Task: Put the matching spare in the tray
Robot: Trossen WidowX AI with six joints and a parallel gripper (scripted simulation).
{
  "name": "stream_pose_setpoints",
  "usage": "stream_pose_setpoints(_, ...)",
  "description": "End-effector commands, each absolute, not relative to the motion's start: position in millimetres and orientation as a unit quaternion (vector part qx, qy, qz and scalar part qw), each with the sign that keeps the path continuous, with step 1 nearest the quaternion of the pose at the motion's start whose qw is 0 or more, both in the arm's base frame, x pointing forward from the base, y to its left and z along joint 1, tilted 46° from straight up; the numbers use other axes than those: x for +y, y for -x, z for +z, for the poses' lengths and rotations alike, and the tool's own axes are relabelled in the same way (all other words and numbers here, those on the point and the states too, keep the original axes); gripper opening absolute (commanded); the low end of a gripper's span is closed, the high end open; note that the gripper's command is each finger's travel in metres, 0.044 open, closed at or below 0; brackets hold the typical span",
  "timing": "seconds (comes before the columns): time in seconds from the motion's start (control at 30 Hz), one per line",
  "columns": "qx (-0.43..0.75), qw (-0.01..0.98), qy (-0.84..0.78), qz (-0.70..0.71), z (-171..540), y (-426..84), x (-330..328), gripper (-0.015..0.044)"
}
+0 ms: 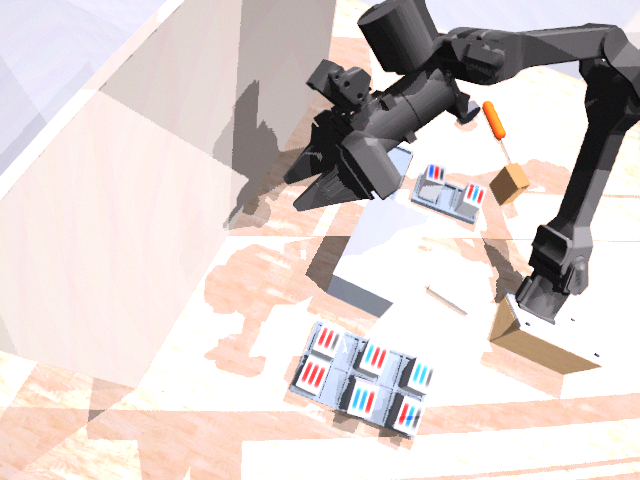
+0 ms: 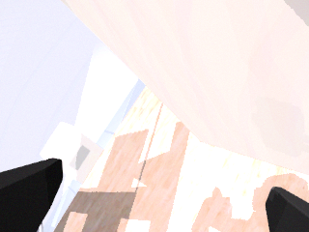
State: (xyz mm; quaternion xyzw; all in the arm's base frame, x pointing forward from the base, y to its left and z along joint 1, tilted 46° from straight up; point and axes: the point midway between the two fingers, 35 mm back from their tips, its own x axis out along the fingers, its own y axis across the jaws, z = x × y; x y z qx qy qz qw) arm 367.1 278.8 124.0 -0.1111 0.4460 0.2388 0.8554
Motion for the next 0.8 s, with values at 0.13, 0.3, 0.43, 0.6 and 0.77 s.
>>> stream_pose_setpoints(0.13, 0.625, 0.715, 0.256, -0.179, 73, -356, 169, 0.0440)
stream_pose_setpoints(0.3, 0.624, 0.686, 0.295, -0.229, 79, -354, 154, 0.0440)
stream_pose_setpoints(0.43, 0.624, 0.686, 0.295, -0.229, 79, -354, 154, 0.0440)
stream_pose_setpoints(0.6, 0.624, 0.686, 0.295, -0.229, 79, -354, 154, 0.0440)
stream_pose_setpoints(0.77, 0.624, 0.686, 0.295, -0.229, 79, -354, 154, 0.0440)
